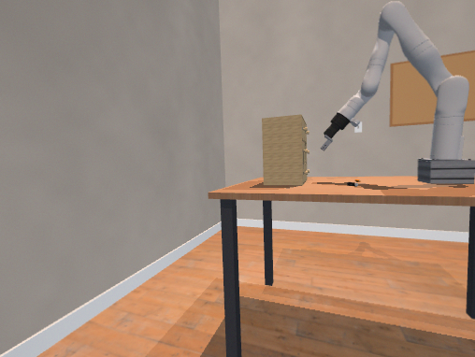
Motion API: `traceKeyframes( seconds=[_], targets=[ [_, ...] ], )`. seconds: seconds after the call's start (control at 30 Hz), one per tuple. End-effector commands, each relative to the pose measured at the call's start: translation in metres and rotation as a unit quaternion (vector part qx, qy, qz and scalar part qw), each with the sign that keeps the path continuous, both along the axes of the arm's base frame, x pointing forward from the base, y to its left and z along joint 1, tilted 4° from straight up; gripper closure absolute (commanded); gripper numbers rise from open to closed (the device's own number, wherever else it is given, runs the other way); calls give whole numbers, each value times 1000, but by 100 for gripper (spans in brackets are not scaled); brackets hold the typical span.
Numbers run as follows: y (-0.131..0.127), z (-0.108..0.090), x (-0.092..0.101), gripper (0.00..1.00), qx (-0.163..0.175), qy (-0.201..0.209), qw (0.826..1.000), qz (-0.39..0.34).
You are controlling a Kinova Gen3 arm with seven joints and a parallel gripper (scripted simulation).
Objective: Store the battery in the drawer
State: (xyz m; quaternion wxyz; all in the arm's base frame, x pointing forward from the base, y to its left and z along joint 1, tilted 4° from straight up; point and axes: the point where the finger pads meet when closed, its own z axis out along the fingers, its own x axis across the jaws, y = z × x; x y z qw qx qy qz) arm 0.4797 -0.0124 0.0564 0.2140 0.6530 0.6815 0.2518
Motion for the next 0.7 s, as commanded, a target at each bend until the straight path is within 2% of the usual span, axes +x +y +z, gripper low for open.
traceKeyframes(
  seconds=[0.0, 0.67],
  targets=[
    [0, -8, -4, 0, 1, -1, 1000, -1],
    [1, -19, 3, 0, 4, -57, 998, -3]
  ],
)
